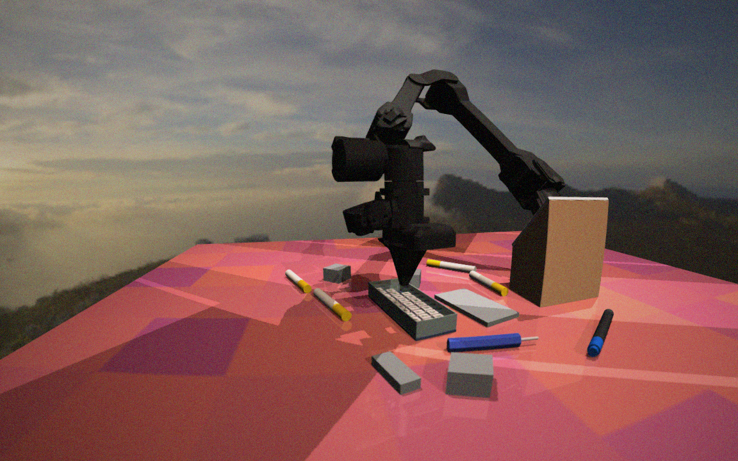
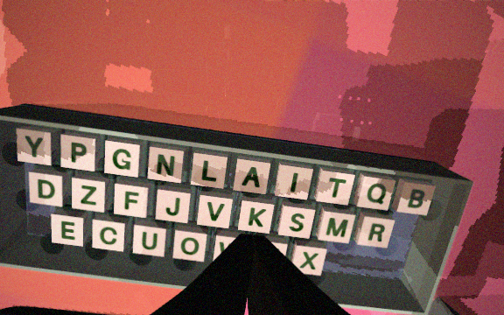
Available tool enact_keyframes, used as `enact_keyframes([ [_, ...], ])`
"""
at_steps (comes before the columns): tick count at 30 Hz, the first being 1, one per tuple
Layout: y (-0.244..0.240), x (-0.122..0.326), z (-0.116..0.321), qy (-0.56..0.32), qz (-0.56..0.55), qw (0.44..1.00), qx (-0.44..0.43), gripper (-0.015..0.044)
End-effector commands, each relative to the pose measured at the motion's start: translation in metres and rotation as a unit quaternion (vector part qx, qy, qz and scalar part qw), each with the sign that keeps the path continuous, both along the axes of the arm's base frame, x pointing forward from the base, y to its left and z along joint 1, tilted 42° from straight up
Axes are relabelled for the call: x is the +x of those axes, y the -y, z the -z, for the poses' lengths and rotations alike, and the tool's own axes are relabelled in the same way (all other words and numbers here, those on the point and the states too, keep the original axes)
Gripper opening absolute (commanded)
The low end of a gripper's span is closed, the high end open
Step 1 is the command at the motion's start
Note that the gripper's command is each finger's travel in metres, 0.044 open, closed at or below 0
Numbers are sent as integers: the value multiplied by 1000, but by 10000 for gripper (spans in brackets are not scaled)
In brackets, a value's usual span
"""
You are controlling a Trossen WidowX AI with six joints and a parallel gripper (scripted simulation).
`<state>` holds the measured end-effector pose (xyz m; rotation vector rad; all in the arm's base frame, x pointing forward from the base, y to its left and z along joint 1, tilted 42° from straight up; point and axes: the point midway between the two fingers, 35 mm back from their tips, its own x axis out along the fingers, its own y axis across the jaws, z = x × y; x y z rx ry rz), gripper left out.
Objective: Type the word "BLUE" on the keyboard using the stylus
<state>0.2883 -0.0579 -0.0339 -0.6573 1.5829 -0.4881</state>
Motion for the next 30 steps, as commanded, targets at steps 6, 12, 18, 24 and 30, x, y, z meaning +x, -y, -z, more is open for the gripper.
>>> enact_keyframes([
  [6, 37, 4, -31, 4, 8, 1000, -5, 0],
  [12, 37, 4, -31, 4, 8, 1000, -5, 0],
  [18, 21, -25, -18, 3, 8, 1000, -5, 0],
  [24, 20, -27, -17, 3, 8, 1000, -5, 0],
  [30, 18, -26, -15, 3, 8, 1000, -4, 0],
])
